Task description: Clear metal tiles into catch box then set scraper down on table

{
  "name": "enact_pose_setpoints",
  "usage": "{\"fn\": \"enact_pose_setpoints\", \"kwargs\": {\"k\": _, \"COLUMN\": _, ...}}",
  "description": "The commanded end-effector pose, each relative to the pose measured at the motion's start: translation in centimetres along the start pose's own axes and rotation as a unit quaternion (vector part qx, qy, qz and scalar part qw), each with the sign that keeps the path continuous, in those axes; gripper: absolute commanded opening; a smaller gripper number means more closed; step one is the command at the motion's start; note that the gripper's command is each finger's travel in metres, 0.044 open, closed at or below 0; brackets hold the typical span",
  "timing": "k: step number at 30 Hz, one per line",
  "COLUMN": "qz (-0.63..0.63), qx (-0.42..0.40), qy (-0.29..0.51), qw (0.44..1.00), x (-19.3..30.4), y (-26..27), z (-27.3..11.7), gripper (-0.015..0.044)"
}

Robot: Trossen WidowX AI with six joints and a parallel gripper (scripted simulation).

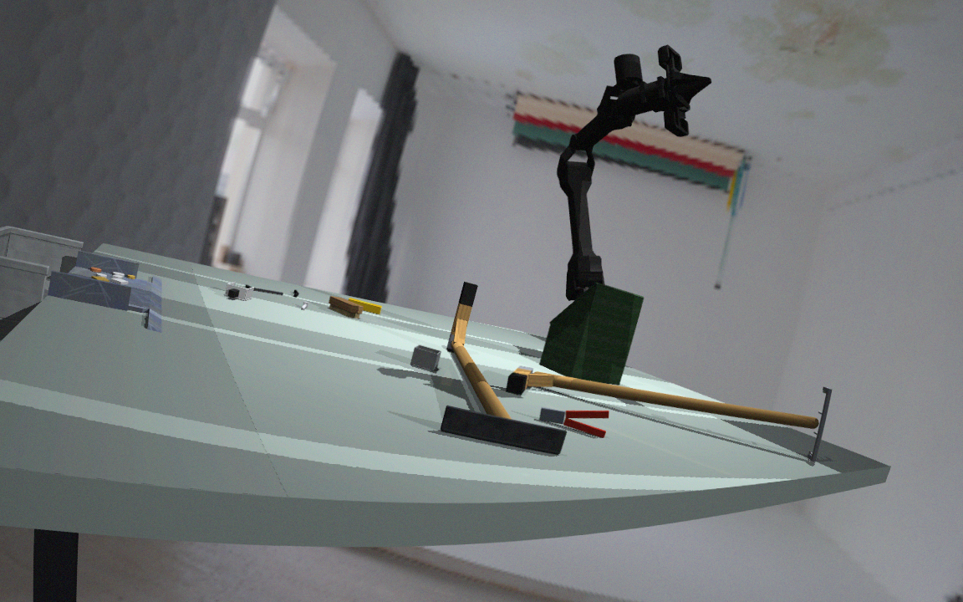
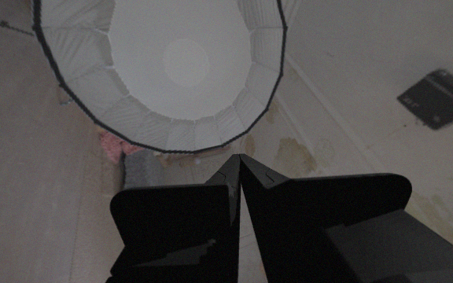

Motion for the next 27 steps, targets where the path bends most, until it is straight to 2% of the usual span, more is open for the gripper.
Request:
{"fn": "enact_pose_setpoints", "kwargs": {"k": 1, "qz": 0.0, "qx": -0.015, "qy": 0.026, "qw": 1.0, "x": 1.5, "y": 0.8, "z": -0.1, "gripper": 0.0}}
{"fn": "enact_pose_setpoints", "kwargs": {"k": 27, "qz": -0.005, "qx": -0.133, "qy": 0.171, "qw": 0.976, "x": 9.7, "y": 6.0, "z": -2.2, "gripper": 0.0}}
Point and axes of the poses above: the point midway between the two fingers, 35 mm back from their tips, its own z axis out along the fingers, its own y axis across the jaws, x = y × z, the point moved 4 cm from there along -z, back along the fingers, and after that the axes turned 15 degrees about z, right-handed, at the moved point
